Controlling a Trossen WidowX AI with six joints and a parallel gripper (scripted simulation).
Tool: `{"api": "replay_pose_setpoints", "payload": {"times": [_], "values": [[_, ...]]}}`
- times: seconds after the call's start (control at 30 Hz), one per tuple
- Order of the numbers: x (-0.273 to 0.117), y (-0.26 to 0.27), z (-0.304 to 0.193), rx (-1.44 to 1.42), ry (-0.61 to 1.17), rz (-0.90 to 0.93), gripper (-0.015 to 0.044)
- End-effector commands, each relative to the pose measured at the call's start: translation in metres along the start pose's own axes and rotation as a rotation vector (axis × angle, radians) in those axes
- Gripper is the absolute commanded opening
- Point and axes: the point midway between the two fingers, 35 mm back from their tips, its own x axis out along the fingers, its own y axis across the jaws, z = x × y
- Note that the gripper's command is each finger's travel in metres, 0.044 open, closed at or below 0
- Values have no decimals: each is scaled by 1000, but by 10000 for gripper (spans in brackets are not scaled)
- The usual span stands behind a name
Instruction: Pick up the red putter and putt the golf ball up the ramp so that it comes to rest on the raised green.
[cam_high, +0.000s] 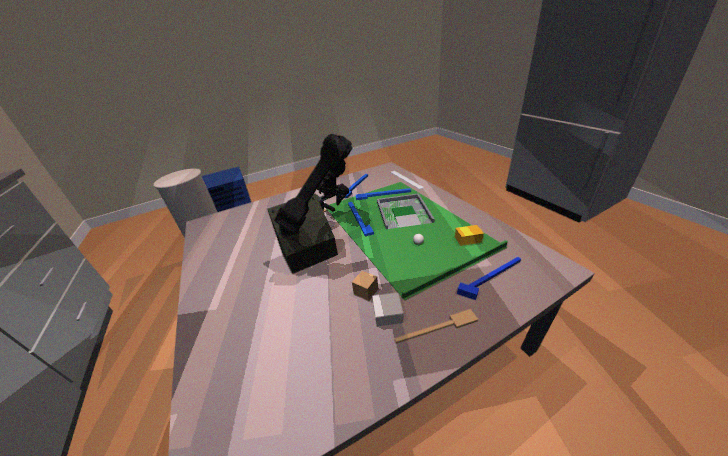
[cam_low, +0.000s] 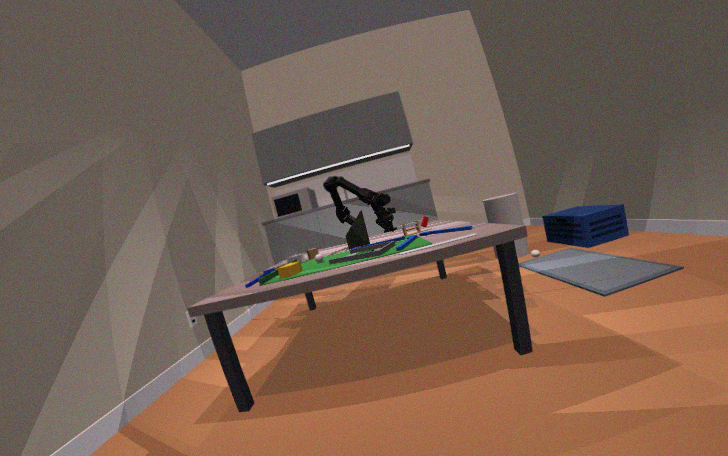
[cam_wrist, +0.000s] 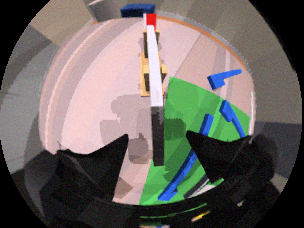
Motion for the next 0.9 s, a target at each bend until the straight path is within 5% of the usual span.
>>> {"api": "replay_pose_setpoints", "payload": {"times": [0.0,0.47,0.87], "values": [[8,2,-3,-9,6,4,440],[22,3,-7,-9,7,4,440],[19,0,-6,1,2,2,125]]}}
